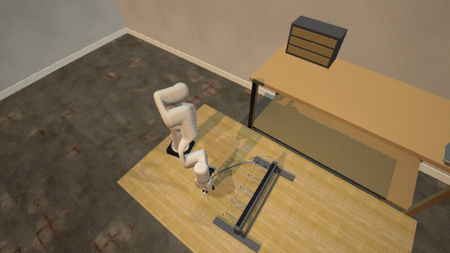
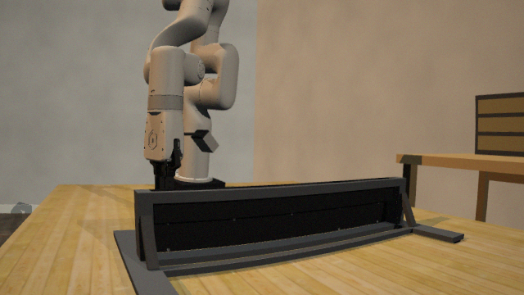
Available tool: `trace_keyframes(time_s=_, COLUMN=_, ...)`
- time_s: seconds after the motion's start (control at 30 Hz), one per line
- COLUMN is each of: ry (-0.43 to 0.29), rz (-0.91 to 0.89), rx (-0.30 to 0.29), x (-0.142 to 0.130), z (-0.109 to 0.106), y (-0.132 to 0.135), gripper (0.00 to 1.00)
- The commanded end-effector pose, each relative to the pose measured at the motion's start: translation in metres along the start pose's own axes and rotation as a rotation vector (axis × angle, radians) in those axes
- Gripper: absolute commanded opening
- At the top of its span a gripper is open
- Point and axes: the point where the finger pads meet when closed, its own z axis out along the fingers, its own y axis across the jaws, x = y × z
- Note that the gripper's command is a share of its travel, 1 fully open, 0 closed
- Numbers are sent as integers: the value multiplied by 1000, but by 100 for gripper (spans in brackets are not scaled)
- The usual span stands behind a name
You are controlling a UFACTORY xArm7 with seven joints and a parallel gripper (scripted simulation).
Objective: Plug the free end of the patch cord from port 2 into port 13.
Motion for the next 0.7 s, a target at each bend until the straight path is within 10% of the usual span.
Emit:
trace_keyframes(time_s=0.0, ry=-4, rz=0, rx=-3, x=-1, z=-6, y=1, gripper=0)
trace_keyframes(time_s=0.67, ry=-4, rz=0, rx=-3, x=-1, z=-12, y=1, gripper=0)
